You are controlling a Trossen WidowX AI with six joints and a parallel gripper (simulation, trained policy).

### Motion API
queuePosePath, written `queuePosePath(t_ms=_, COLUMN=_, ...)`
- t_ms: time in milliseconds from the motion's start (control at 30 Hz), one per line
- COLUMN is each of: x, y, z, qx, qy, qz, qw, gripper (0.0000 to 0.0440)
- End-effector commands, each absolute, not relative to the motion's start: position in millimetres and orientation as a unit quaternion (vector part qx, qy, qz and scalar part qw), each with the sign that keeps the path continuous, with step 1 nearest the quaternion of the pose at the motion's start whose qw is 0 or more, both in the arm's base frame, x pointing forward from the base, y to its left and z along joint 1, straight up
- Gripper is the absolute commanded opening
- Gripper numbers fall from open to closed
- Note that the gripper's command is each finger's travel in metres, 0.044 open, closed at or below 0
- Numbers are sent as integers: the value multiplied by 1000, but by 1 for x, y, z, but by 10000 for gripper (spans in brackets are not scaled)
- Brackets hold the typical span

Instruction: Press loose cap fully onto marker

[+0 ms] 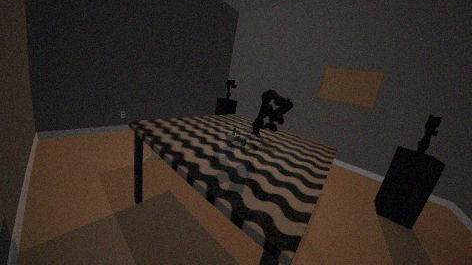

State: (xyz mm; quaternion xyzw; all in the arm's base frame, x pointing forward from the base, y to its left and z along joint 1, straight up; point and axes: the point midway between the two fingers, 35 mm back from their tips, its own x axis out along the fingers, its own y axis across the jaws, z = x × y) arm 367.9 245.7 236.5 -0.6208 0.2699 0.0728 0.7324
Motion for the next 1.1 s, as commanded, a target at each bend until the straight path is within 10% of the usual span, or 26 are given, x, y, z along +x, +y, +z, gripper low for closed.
queuePosePath(t_ms=0, x=372, y=238, z=236, qx=-615, qy=284, qz=81, qw=731, gripper=309)
queuePosePath(t_ms=1067, x=384, y=155, z=192, qx=-555, qy=452, qz=174, qw=676, gripper=315)
